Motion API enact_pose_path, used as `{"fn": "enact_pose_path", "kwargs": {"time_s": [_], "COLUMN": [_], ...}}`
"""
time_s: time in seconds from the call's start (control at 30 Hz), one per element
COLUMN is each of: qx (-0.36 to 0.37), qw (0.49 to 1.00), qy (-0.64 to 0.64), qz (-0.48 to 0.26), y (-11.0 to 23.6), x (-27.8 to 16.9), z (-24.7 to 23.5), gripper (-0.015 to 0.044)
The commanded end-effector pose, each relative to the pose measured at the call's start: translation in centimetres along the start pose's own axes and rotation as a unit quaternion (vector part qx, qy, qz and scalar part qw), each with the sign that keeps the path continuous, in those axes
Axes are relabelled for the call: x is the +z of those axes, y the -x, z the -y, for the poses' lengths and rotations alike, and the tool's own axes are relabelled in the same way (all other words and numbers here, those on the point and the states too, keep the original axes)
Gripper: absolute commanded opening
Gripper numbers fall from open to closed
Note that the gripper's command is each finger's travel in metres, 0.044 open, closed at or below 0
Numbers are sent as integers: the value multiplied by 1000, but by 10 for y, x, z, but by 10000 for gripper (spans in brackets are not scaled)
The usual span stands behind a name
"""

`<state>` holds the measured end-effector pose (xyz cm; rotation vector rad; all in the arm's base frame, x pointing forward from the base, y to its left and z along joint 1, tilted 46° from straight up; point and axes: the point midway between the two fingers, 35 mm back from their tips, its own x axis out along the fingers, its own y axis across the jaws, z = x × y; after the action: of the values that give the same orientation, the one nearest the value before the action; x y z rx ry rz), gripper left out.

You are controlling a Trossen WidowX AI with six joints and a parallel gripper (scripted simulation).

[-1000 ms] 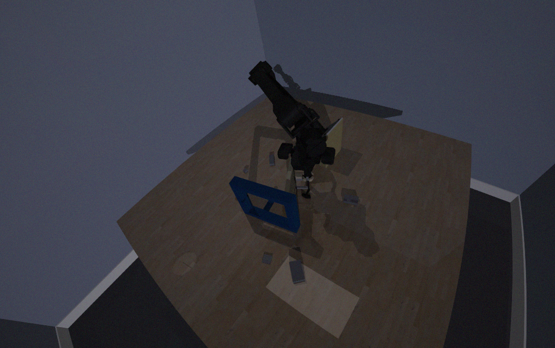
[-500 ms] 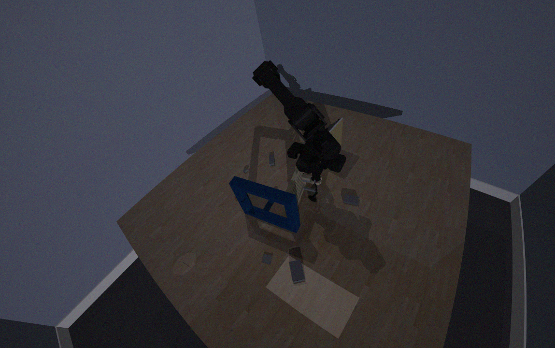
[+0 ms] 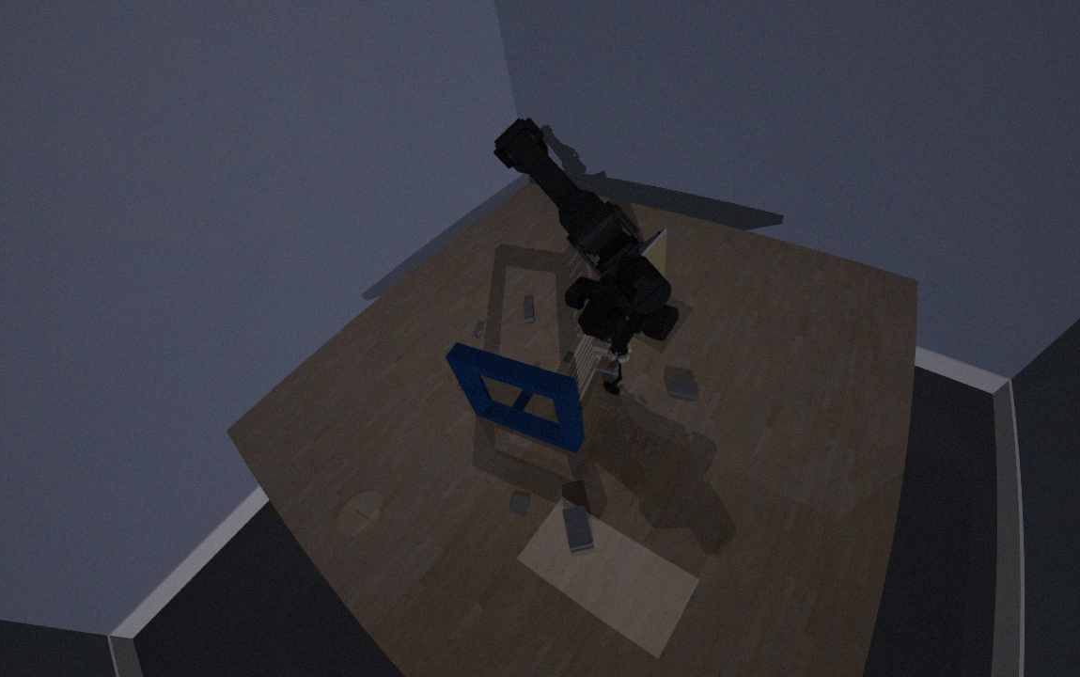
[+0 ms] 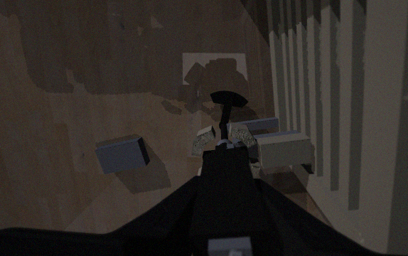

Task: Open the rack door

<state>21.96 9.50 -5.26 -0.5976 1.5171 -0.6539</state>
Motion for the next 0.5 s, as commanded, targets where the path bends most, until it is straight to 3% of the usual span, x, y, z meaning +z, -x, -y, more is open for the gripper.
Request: {"fn": "enact_pose_path", "kwargs": {"time_s": [0.0,0.03,0.37,0.47], "qx": [2,2,2,2], "qw": [1000,1000,1000,1000], "qy": [-6,-6,-6,-6], "qz": [-1,-1,-1,-1], "y": [0,0,0,1], "x": [0,0,0,0], "z": [-1,-1,-1,-1], "gripper": [19,19,281,291]}}
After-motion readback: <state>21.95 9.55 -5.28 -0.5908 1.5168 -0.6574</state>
